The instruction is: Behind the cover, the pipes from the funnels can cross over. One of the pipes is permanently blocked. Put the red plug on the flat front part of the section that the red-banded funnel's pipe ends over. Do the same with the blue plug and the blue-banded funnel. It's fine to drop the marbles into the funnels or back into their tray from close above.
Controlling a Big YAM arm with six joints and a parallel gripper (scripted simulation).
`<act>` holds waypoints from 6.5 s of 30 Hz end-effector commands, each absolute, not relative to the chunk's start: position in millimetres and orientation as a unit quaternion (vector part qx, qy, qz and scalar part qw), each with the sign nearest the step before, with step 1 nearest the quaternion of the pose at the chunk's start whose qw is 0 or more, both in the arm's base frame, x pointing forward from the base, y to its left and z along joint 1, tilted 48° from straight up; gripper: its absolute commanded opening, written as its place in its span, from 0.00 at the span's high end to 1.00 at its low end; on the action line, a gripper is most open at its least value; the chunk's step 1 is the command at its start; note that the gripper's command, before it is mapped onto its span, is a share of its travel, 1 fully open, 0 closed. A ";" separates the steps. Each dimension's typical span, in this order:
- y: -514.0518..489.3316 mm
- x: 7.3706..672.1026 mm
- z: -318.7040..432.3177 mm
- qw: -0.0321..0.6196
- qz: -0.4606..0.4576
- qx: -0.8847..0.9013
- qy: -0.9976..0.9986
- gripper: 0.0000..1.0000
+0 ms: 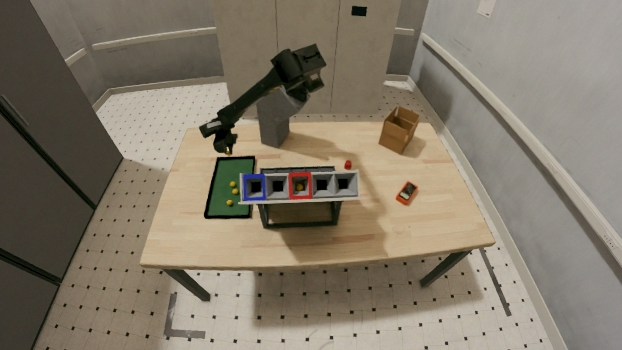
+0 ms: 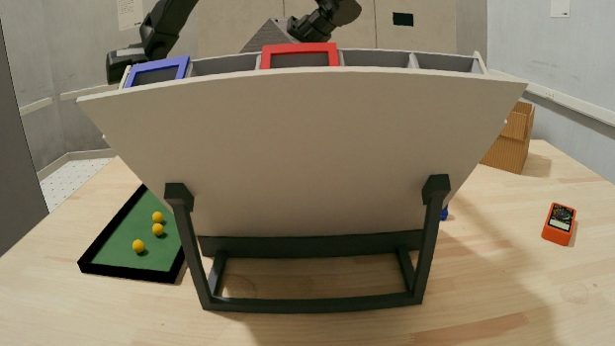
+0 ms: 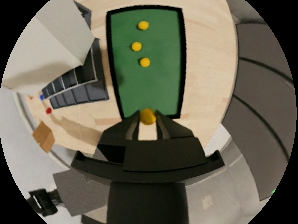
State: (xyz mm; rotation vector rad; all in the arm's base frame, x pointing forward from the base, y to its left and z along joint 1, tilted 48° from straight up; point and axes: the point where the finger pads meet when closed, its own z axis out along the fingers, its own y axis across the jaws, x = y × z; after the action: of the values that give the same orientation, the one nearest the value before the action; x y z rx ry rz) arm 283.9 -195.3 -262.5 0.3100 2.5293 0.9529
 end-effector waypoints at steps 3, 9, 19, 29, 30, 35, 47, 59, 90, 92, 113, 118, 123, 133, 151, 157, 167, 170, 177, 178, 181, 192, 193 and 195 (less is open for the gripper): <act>-193.6 280.2 -259.2 0.209 0.348 0.080 0.910 1.00; -194.0 281.6 -259.6 0.210 0.347 0.080 0.911 1.00; -203.8 292.6 -249.4 0.211 0.346 0.083 0.911 1.00; -235.6 325.2 -214.0 0.214 0.344 0.091 0.910 1.00; -238.7 328.4 -210.5 0.214 0.344 0.092 0.910 1.00; -242.0 331.7 -207.0 0.214 0.344 0.093 0.909 1.00; -242.1 332.0 -207.0 0.212 0.348 0.092 0.909 1.00; -251.2 330.2 -116.1 0.276 0.339 0.112 0.892 1.00; -270.4 334.2 72.0 0.402 0.320 0.152 0.844 1.00; -270.6 334.3 72.2 0.402 0.320 0.152 0.844 1.00; -307.4 447.4 114.6 0.403 0.319 0.150 0.845 1.00; -316.4 475.5 125.0 0.403 0.319 0.150 0.845 1.00; -317.5 479.1 126.4 0.402 0.319 0.144 0.846 1.00; -319.6 486.3 129.2 0.400 0.320 0.132 0.849 1.00; -320.3 486.1 130.2 0.404 0.320 0.152 0.844 1.00; -320.4 486.3 129.8 0.404 0.320 0.152 0.844 1.00; -320.5 486.8 129.0 0.404 0.320 0.153 0.843 1.00; -320.5 486.8 129.1 0.404 0.320 0.153 0.843 1.00; -320.7 486.7 129.4 0.404 0.320 0.152 0.843 1.00; -320.8 486.6 129.5 0.404 0.320 0.152 0.843 1.00; -320.9 486.6 129.6 0.404 0.320 0.152 0.843 1.00; -321.0 486.5 129.8 0.404 0.320 0.152 0.843 1.00; -321.0 486.6 129.8 0.404 0.320 0.152 0.843 1.00; -321.0 486.6 129.8 0.404 0.320 0.152 0.843 1.00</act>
State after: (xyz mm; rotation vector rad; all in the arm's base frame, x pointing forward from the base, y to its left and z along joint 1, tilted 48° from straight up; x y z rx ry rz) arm 475.3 -311.5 113.4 0.4113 2.1482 0.8431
